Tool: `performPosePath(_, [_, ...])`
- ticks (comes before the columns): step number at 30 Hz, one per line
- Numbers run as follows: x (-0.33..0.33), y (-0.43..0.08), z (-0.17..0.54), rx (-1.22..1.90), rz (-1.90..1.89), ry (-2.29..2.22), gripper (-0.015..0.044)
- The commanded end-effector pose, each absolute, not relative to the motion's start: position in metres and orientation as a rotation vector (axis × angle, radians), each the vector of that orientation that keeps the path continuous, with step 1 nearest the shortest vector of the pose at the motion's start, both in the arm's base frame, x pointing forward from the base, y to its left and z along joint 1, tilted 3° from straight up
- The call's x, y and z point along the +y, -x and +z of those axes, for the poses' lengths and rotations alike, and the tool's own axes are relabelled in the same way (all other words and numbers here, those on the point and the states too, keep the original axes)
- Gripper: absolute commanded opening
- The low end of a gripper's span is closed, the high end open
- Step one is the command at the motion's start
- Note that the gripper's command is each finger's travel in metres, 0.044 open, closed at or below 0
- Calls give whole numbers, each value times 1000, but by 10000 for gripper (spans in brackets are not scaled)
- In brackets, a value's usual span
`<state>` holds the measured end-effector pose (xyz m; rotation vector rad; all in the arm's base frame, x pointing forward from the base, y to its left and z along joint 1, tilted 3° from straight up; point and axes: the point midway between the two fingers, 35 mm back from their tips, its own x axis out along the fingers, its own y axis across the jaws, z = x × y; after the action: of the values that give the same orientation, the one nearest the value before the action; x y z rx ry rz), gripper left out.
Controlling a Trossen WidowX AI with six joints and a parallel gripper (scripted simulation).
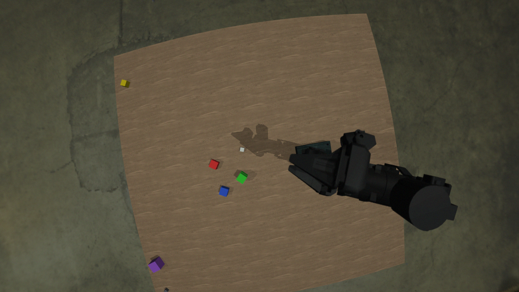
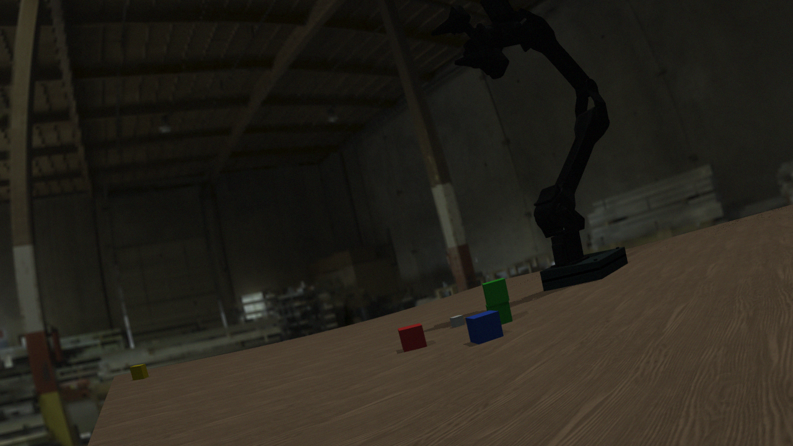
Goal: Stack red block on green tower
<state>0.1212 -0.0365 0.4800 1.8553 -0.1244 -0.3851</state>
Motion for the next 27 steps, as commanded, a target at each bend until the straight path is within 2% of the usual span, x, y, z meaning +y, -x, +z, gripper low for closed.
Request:
performPosePath(1, [-44, -155, 463, -26, -480, -1789, 440])
performPosePath(12, [-51, -242, 405, 279, -660, -1564, 440])
performPosePath(27, [-35, -333, 308, 772, -653, -1100, 440])
